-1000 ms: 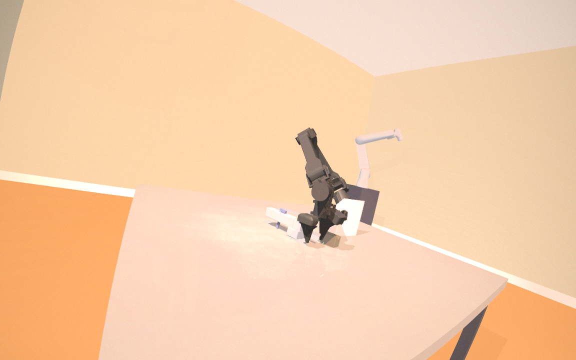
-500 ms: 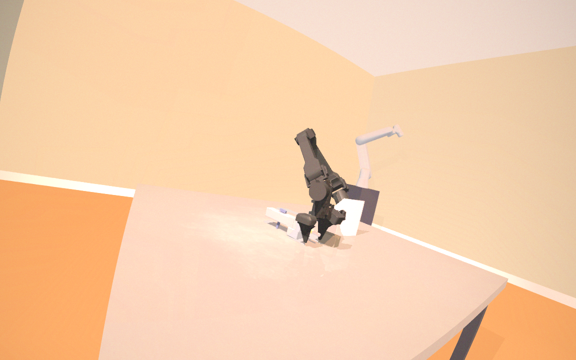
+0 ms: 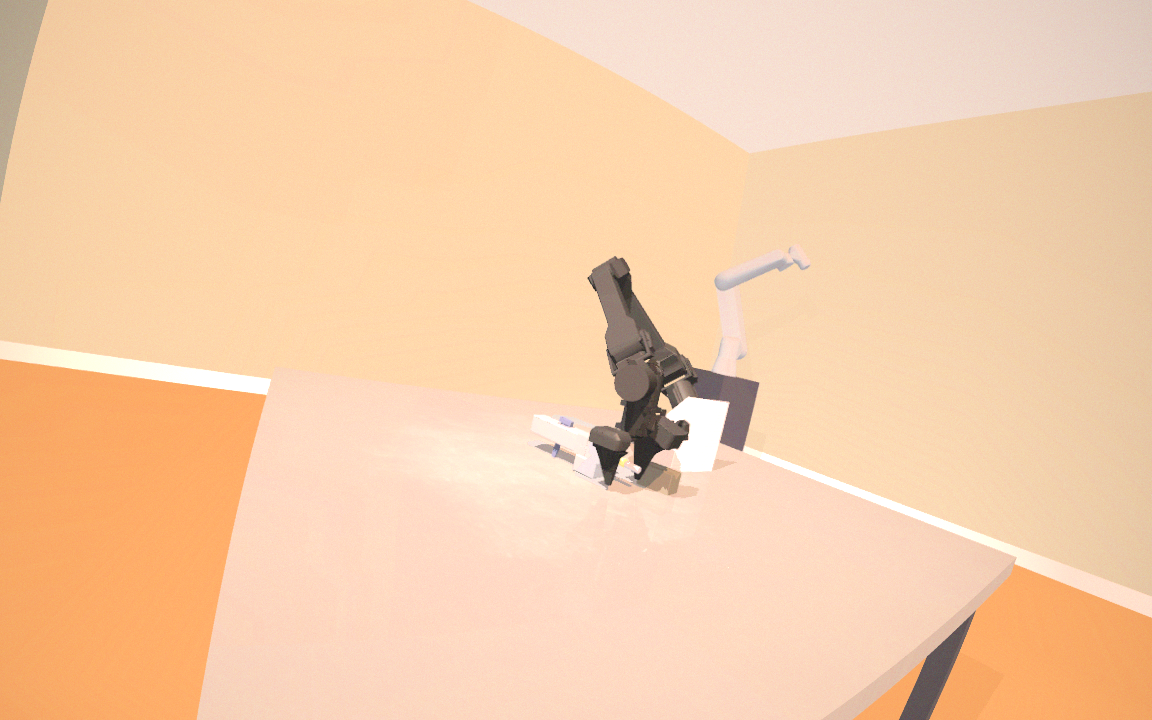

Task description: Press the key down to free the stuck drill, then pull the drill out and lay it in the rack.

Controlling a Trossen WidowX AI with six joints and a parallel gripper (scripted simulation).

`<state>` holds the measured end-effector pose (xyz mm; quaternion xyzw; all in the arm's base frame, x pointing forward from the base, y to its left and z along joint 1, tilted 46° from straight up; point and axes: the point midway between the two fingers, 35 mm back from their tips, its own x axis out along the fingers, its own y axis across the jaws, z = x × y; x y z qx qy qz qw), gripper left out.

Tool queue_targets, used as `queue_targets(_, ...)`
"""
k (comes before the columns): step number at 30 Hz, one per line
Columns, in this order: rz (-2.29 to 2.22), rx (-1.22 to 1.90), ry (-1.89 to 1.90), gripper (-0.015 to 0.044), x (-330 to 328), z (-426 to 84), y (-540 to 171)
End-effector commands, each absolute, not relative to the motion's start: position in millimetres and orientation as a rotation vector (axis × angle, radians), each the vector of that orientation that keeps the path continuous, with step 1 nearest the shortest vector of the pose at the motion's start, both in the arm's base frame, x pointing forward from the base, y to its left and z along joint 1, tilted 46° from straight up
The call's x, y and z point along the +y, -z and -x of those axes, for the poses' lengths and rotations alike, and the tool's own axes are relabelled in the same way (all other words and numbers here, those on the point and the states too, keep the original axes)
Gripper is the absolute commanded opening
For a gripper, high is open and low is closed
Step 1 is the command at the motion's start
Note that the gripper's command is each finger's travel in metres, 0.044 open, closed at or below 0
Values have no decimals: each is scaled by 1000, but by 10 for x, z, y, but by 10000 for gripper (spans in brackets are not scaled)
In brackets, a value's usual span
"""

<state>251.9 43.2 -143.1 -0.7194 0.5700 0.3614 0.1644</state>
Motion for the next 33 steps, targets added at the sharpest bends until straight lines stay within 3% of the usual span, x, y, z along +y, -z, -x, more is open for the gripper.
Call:
queue_targets(1, 2056, 1628, -1033, 440, 404, -2503, 1422)
queue_targets(16, 2056, 1628, -1033, 440, 381, -2494, 1413)
queue_targets(31, 2050, 1625, -1029, 46, 404, -2515, 1419)
queue_targets(33, 2050, 1625, -1029, 33, 404, -2515, 1419)
